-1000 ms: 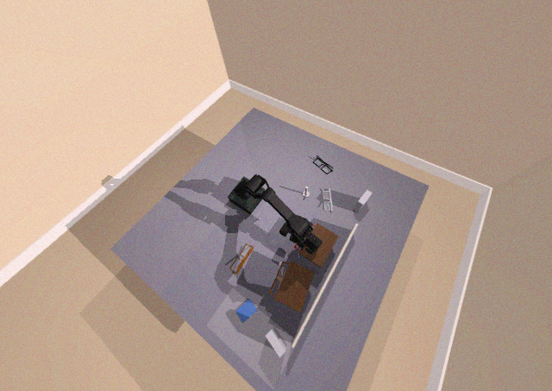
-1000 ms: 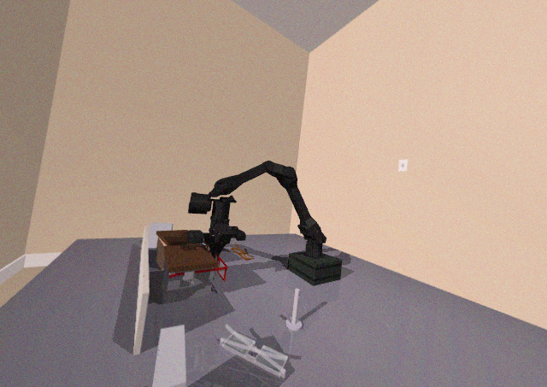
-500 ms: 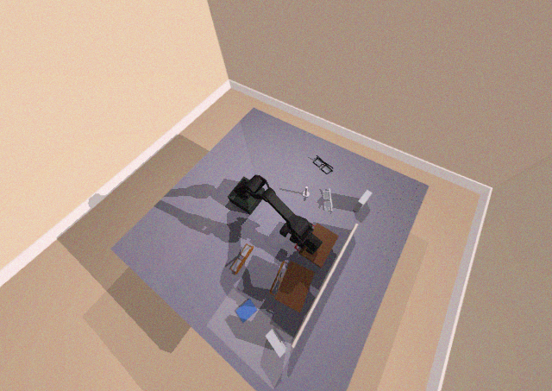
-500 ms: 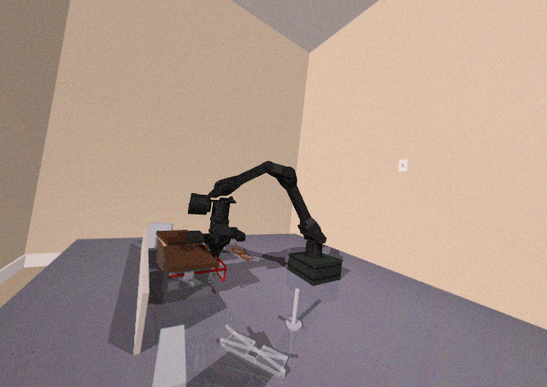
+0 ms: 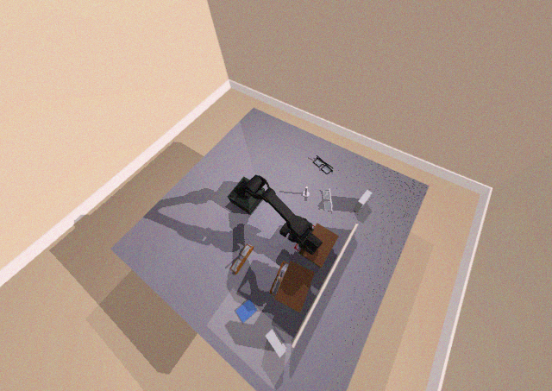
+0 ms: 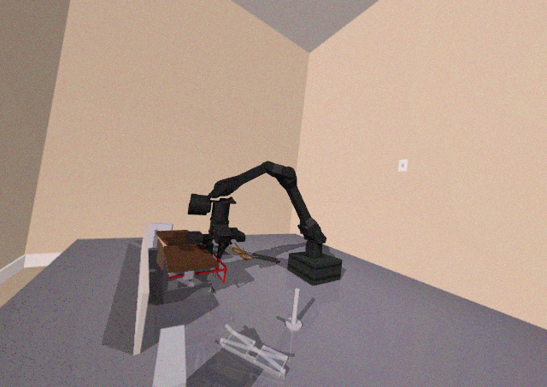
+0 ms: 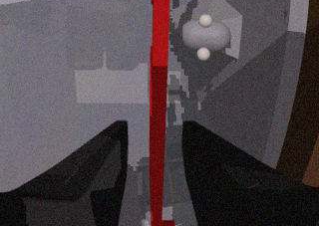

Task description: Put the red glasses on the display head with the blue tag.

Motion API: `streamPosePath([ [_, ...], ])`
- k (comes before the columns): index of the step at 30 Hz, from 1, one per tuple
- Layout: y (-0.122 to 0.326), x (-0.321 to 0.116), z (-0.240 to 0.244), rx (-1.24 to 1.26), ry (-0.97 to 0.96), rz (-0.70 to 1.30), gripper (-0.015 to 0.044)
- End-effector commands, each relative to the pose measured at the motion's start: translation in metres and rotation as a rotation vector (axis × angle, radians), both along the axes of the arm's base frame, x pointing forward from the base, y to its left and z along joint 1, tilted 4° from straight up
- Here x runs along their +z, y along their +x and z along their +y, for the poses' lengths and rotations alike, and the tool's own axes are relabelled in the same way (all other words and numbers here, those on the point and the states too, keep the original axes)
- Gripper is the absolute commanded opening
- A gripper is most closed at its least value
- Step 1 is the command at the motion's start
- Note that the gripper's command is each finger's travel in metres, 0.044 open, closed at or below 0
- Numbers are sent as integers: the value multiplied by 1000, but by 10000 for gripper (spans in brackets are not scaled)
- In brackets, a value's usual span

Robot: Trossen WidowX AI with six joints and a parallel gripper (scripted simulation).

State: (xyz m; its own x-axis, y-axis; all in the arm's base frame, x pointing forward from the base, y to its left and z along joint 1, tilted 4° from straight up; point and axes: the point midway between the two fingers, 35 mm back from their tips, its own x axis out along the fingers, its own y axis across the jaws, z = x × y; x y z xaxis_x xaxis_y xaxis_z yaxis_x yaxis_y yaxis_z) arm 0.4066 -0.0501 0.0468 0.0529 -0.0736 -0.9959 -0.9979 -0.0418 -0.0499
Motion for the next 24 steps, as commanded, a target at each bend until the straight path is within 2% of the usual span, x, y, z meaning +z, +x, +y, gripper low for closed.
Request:
streamPosePath([
  [1,0,0,0,0,0,0,107],
  [8,-4,33,2,0,-3,-4,107],
  [13,-8,34,1,0,-3,-4,107],
  [24,-51,42,0,0,-3,0,107],
])
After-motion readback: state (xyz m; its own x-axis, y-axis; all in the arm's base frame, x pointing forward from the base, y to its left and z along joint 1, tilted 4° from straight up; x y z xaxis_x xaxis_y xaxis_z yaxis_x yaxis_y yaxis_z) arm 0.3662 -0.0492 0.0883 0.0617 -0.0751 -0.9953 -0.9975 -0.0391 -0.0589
